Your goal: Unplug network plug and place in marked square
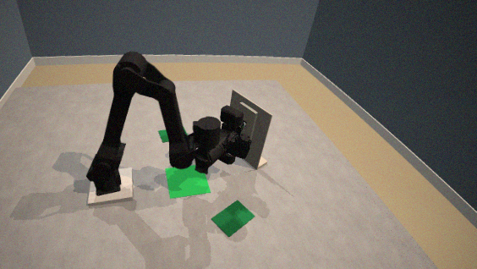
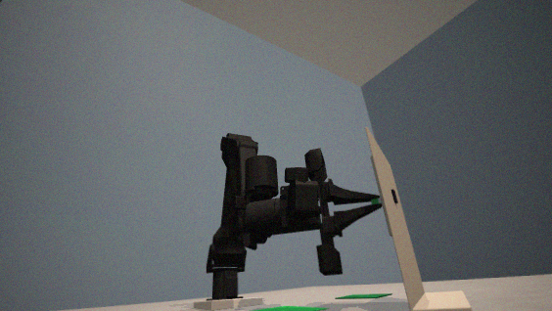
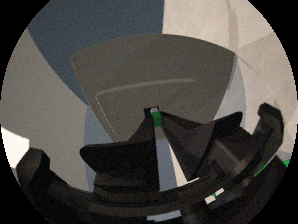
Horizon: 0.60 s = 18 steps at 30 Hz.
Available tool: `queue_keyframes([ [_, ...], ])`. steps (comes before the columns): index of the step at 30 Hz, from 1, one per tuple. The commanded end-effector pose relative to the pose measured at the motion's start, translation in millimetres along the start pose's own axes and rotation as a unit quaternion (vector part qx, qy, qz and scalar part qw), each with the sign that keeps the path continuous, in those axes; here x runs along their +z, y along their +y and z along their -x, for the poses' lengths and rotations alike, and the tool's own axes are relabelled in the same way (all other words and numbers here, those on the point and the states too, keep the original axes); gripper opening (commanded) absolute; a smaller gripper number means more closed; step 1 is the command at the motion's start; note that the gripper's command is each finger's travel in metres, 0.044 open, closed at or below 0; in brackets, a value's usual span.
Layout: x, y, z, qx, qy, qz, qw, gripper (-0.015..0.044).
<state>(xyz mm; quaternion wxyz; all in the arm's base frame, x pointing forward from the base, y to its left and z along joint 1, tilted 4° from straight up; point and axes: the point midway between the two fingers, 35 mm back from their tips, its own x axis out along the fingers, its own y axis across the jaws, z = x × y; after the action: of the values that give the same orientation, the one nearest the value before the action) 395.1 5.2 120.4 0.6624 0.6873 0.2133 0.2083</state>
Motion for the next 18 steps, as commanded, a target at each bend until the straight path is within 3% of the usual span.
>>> queue_keyframes([
  [1, 0.9, 0.0, 0.2, 0.0, -0.003, -0.003, 1.0, 0.0],
  [18, -2.7, -0.3, 10.8, -0.001, -0.003, -0.003, 1.0, 0.0],
])
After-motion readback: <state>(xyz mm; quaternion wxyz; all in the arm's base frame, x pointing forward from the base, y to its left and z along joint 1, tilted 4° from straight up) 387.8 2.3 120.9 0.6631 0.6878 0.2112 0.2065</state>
